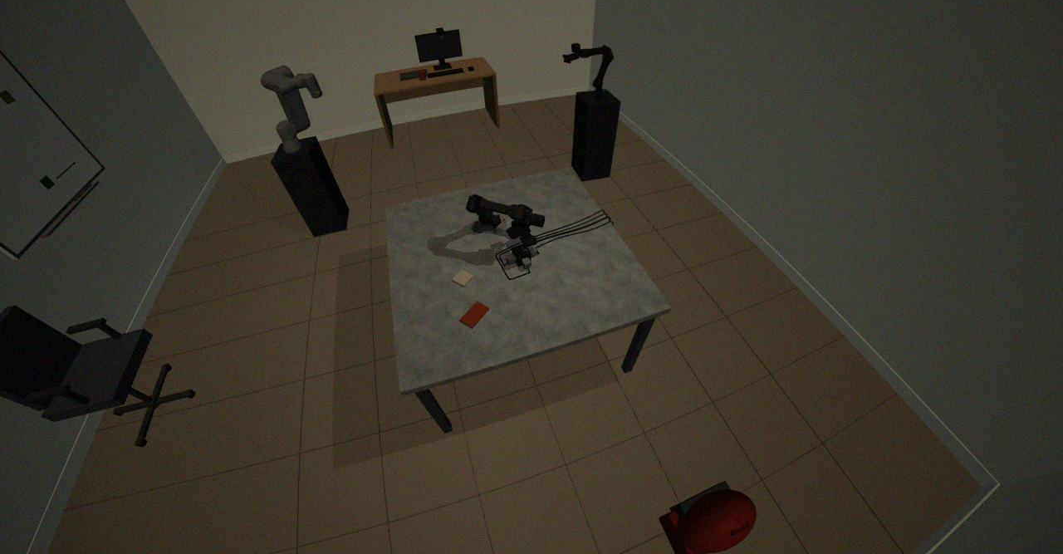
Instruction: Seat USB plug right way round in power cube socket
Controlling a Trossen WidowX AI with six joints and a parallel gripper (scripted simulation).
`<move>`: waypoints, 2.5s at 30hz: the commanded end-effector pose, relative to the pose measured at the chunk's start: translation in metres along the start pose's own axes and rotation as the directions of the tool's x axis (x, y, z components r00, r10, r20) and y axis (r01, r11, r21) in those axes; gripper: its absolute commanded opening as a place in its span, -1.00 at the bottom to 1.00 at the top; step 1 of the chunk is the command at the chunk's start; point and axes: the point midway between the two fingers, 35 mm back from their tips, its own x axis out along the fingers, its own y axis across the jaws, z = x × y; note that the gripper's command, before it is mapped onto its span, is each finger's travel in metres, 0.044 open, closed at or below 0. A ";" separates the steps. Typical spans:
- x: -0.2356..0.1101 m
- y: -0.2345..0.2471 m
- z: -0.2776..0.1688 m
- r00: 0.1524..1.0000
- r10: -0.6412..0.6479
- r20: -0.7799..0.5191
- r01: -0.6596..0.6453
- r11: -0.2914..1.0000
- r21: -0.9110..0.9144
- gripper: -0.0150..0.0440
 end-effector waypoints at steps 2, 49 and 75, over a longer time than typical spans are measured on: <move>0.001 0.001 0.000 1.000 0.003 0.001 -0.003 1.000 -0.003 -0.49; 0.006 0.001 0.000 1.000 0.003 0.001 -0.003 1.000 -0.003 -0.49; 0.009 0.001 0.000 1.000 0.003 0.002 -0.003 1.000 -0.003 -0.49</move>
